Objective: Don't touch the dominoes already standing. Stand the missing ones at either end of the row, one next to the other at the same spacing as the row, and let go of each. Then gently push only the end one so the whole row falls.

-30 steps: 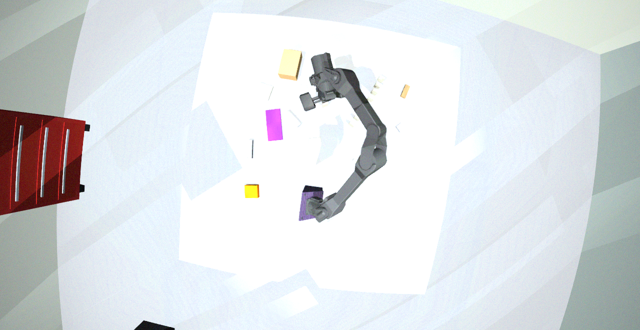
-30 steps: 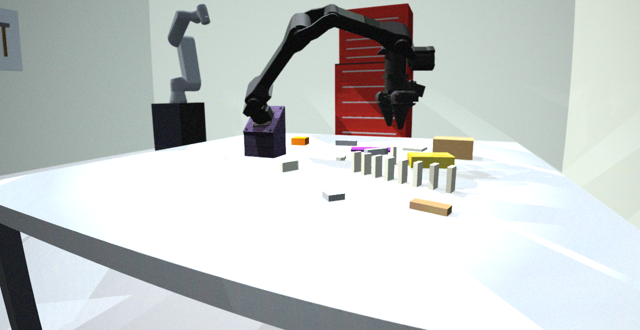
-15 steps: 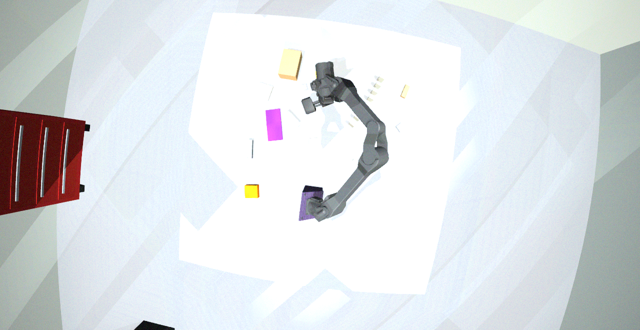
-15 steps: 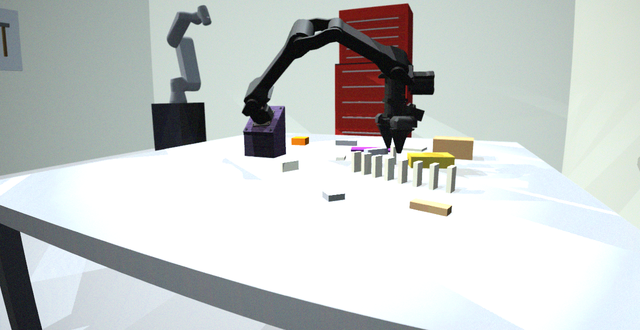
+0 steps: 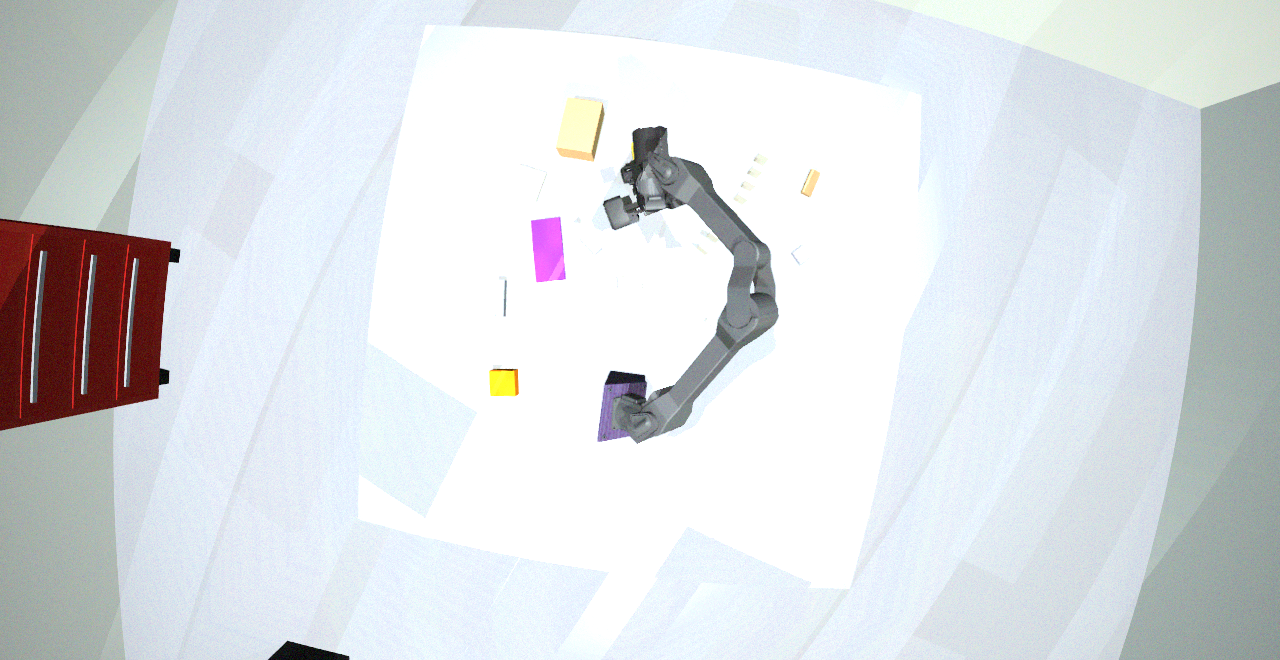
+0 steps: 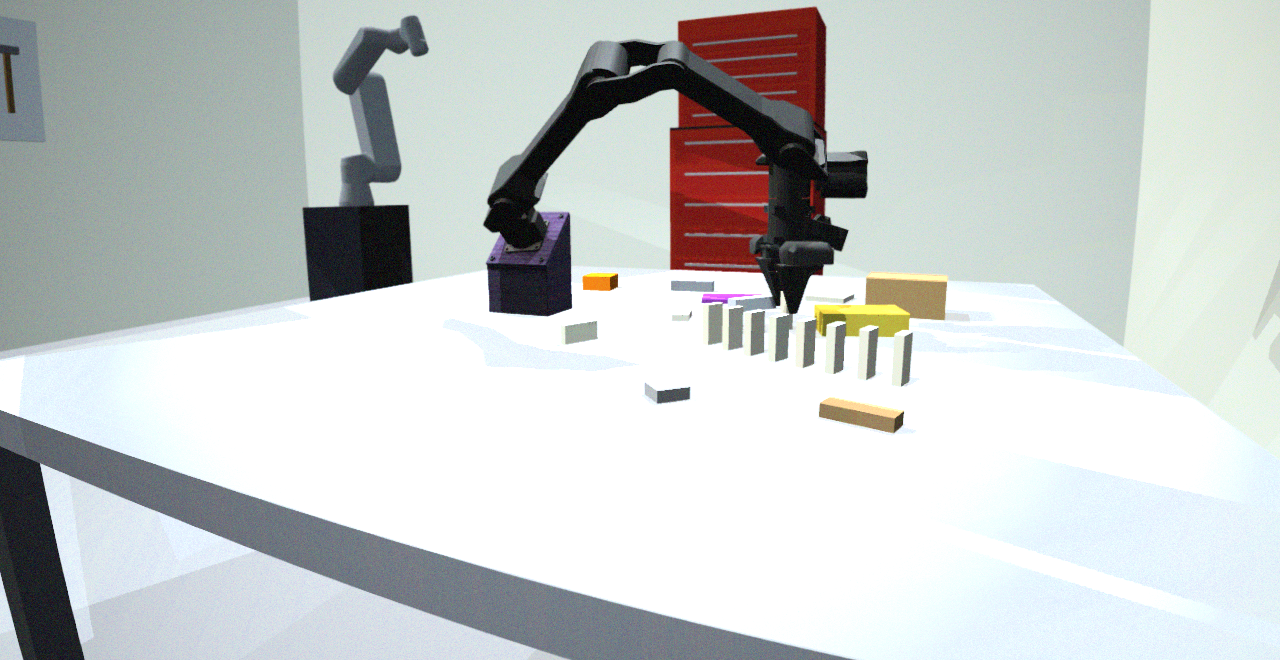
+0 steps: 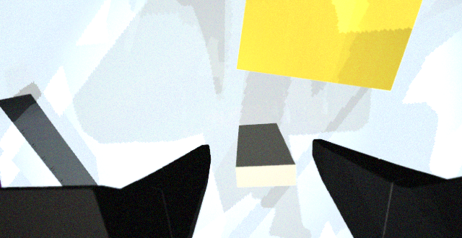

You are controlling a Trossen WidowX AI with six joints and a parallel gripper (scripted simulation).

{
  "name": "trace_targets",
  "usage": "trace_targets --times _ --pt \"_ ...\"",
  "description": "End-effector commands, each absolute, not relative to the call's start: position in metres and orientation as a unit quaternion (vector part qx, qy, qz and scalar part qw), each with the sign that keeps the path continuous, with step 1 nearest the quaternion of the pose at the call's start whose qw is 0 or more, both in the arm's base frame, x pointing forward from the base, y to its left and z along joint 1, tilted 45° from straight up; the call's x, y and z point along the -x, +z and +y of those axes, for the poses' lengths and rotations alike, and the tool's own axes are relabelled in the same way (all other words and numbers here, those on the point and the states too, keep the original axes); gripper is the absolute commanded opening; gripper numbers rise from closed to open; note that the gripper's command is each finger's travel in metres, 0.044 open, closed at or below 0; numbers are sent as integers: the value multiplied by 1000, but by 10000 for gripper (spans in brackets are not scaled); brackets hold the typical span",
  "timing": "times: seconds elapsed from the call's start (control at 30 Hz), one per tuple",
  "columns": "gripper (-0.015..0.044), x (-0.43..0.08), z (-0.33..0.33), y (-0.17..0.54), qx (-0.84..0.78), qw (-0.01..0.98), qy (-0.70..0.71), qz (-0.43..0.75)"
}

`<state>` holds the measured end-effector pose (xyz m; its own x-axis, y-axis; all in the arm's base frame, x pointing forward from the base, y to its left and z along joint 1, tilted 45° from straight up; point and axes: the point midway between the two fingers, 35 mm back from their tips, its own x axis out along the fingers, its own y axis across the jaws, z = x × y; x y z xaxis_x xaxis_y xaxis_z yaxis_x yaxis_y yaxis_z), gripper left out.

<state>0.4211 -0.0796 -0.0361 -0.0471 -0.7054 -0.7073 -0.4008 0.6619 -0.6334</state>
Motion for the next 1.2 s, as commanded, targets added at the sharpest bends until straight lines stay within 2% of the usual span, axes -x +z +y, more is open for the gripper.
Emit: trace_targets --times 0.0,0.1,0.43,0.73,0.97,1.17 --pt "177 -421 -80 -36 392 569 -133 711" --pt "107 -421 -80 -36 392 569 -133 711" --pt "107 -422 -78 -34 392 569 -133 711" --pt "107 -428 11 53 387 571 -131 712" --pt "107 -426 15 59 384 574 -136 711" --pt "107 -388 -14 98 255 641 -283 666"
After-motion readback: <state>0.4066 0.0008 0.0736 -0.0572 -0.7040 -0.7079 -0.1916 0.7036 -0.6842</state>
